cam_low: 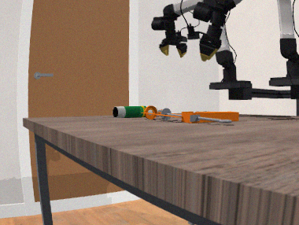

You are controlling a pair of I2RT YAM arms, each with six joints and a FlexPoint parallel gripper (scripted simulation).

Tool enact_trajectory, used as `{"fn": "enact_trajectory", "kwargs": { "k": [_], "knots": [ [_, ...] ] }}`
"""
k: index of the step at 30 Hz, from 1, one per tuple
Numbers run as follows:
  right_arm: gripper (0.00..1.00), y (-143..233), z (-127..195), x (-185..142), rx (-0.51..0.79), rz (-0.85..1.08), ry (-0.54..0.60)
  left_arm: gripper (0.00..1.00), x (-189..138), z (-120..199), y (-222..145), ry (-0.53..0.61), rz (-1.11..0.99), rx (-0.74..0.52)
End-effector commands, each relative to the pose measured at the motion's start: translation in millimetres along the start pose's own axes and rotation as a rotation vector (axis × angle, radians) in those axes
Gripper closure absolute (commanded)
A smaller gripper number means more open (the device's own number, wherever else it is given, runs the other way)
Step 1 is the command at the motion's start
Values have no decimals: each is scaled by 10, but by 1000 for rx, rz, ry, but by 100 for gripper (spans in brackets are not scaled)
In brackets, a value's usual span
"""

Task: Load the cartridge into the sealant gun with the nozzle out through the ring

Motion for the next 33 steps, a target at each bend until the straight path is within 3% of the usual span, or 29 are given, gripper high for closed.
{"fn": "enact_trajectory", "kwargs": {
  "k": [1, 17, 18, 26, 33],
  "knots": [
    [0, 12, 25, 26, 10, -7, -2, 0, 52, 45, -34, -21, -8, -8],
    [0, 12, 25, 26, 10, -7, -2, 0, 52, 45, -34, -21, -8, -8],
    [9, 12, 25, 26, 10, -7, -2, 38, 52, 45, -34, -21, -8, -8],
    [9, 12, 25, 26, 10, -7, -2, 38, 52, 45, -34, -21, -8, -8],
    [9, 205, 35, -332, 56, 132, 55, 38, 126, -12, 168, -12, 129, 35]
  ]
}}
Point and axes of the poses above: on each arm, the point where the finger pads meet when closed, its own z axis back along the fingers, its own y axis across the jaws, x = y × z, the point moved 2 cm from there along z, back along the fingers, and after that the axes turned 5 degrees about z, right-handed, at the moved point
